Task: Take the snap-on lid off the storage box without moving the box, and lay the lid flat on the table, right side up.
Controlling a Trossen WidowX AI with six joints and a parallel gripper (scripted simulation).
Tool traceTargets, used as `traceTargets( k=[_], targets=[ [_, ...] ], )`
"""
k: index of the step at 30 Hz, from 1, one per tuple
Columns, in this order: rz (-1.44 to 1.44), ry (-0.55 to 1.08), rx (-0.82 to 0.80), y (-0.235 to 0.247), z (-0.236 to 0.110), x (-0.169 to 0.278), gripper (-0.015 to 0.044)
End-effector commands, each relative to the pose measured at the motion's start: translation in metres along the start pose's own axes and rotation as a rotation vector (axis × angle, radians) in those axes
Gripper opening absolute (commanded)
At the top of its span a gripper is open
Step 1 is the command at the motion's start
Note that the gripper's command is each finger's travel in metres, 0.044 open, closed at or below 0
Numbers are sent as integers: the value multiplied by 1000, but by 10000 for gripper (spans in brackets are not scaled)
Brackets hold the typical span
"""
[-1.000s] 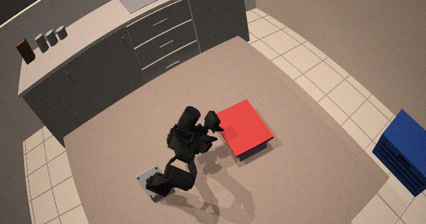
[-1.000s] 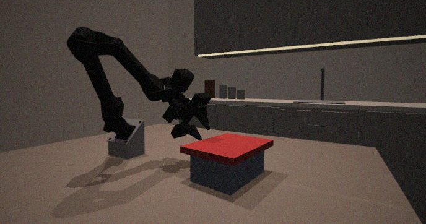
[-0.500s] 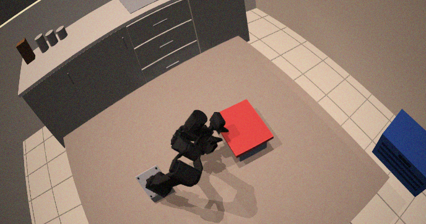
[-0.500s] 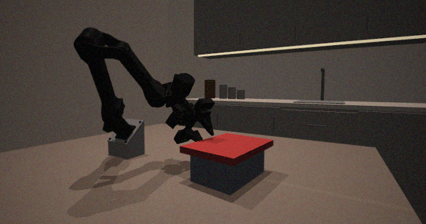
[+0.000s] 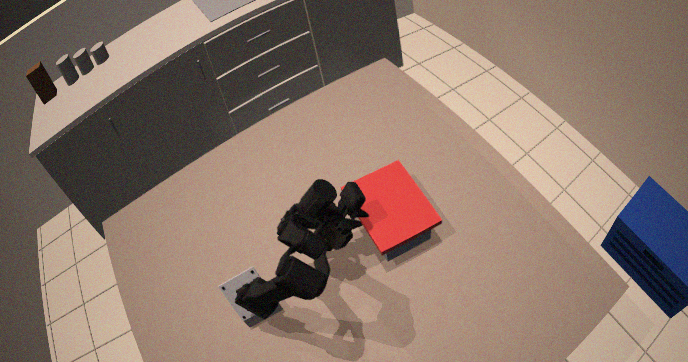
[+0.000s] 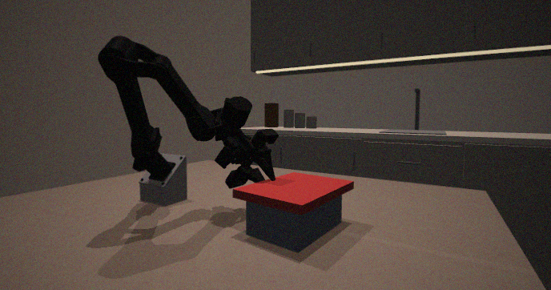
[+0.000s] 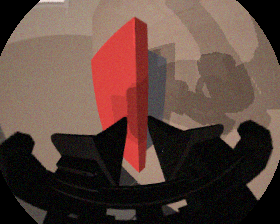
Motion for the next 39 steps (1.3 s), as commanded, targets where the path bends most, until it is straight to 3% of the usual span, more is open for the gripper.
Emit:
traceTargets(
  k=[1,4,39],
  targets=[
    [-7,4,2,-1,0,1,63],
    [-7,4,2,-1,0,1,0],
    [0,0,0,4,-5,0,0]
  ],
)
Point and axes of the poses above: the point midway between the two fingers, 35 mm back from their tips, its own z axis out along the fingers, its own y axis across the jaws, x = y × z, the point moved 6 cm from there along -z, back along the fingers, and after that the axes turned 1 degree about -z, right-handed, at the moved point
